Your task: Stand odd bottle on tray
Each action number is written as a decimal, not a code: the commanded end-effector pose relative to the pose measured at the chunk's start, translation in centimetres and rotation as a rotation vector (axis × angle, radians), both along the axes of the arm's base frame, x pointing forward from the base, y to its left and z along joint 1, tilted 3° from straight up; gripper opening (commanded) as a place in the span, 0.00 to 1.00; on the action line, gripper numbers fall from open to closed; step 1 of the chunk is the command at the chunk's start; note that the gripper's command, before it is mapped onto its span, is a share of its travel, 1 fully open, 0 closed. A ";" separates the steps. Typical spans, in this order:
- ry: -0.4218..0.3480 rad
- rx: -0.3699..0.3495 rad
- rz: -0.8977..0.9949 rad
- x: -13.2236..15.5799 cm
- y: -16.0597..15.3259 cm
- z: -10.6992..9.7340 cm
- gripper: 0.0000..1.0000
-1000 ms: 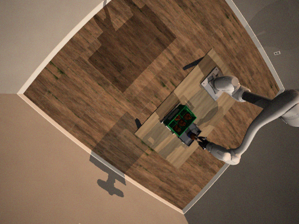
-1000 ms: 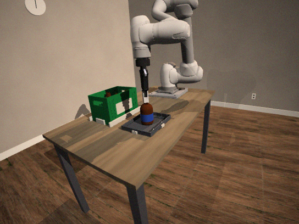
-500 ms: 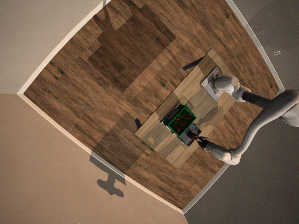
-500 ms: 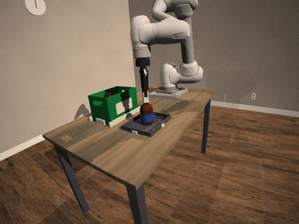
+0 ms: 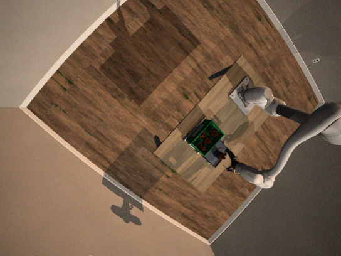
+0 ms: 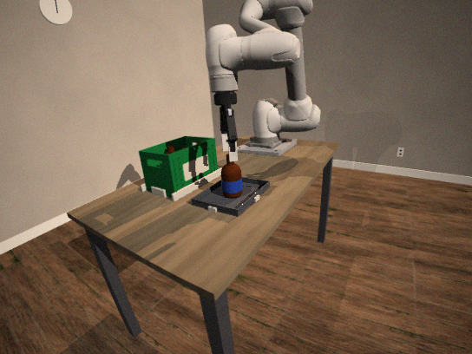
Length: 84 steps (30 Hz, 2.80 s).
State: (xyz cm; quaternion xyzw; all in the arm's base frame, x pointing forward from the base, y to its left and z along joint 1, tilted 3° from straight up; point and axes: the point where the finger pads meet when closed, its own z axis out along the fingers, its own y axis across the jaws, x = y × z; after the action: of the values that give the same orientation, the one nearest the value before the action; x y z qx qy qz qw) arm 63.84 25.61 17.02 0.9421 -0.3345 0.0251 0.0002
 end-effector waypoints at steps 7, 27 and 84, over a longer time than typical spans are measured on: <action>0.000 0.000 0.000 0.0 0.0 0.0 1.00; 0.000 0.000 0.000 0.0 0.0 0.0 1.00; 0.000 0.000 0.000 -0.2 0.1 3.3 1.00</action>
State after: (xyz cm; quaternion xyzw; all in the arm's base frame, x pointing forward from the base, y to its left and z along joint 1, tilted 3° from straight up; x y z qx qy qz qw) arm 63.71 25.66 19.82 0.9421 -0.3345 0.0251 0.0002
